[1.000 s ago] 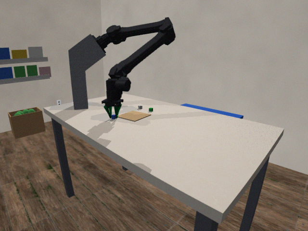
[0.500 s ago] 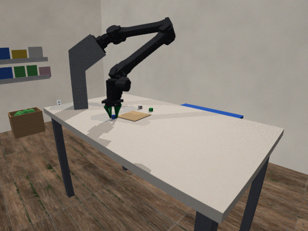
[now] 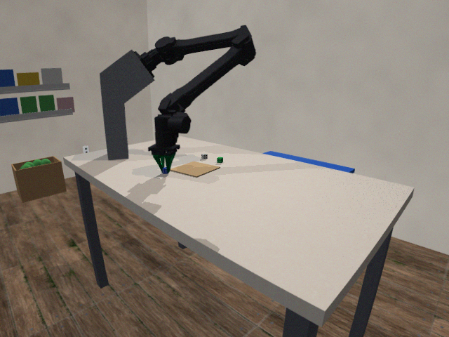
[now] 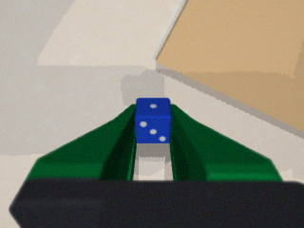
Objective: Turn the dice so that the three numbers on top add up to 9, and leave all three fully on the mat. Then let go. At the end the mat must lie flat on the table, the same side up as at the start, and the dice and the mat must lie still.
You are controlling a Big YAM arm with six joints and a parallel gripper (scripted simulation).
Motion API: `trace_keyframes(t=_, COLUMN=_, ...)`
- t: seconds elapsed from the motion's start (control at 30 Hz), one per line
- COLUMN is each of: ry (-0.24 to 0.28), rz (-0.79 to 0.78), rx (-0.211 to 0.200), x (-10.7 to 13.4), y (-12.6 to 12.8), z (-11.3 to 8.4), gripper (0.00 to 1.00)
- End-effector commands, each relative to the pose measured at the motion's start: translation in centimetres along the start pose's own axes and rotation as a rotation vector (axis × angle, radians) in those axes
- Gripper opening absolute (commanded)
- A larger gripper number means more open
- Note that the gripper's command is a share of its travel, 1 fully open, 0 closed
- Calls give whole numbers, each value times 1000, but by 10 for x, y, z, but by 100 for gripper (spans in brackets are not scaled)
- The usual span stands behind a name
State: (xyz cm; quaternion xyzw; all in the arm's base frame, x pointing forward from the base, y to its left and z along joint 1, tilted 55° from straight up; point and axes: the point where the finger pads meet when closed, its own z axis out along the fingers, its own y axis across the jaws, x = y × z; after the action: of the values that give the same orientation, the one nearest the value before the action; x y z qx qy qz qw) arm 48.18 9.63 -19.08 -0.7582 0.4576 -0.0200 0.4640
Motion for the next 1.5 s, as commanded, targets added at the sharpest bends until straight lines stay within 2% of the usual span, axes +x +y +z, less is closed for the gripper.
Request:
trace_keyframes(t=0.0, ry=-3, rz=6, rx=-4, x=-2, y=3, z=2, gripper=15)
trace_keyframes(t=0.93, ry=-2, rz=7, rx=-4, x=-2, y=3, z=1, gripper=15)
trace_keyframes(t=1.17, ry=12, rz=17, rx=1, x=1, y=4, z=-35, gripper=15)
trace_keyframes(t=1.43, ry=13, rz=13, rx=7, x=1, y=2, z=-93, gripper=15)
trace_keyframes(t=1.47, ry=13, rz=13, rx=7, x=1, y=2, z=-93, gripper=15)
